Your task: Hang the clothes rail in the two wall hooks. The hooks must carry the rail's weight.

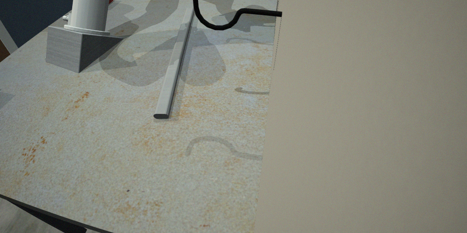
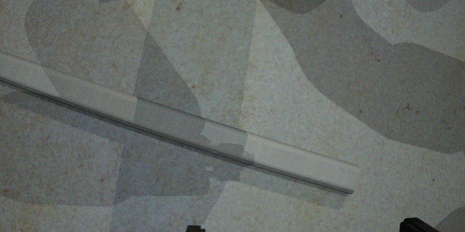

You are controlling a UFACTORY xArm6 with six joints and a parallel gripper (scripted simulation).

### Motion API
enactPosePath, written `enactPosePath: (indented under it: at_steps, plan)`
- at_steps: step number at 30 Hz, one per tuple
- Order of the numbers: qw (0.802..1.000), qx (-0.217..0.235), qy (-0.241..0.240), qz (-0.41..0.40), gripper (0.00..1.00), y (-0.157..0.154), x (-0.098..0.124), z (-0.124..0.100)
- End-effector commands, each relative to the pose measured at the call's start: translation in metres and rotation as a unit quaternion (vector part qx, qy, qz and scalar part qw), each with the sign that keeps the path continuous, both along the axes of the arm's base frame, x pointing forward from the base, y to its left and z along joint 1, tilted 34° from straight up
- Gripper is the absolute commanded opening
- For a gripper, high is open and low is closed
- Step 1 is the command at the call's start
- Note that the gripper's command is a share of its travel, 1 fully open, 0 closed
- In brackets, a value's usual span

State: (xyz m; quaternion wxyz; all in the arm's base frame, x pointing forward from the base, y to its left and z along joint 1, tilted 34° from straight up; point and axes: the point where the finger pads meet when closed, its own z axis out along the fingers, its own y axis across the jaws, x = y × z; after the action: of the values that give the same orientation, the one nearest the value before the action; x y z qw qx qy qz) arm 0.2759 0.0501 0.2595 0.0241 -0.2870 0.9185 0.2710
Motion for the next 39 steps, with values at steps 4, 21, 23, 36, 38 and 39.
enactPosePath:
  at_steps: [4,21,23,36,38,39]
  plan:
    - [0.994,0.022,-0.068,0.078,1.00,-0.018,0.006,-0.018]
    - [0.962,0.037,-0.177,0.203,1.00,-0.048,0.008,-0.049]
    - [0.962,0.037,-0.177,0.203,1.00,-0.048,0.008,-0.049]
    - [0.909,0.038,-0.272,0.313,1.00,-0.076,0.004,-0.077]
    - [0.902,0.038,-0.281,0.324,1.00,-0.079,0.003,-0.081]
    - [0.902,0.038,-0.281,0.324,1.00,-0.079,0.003,-0.081]
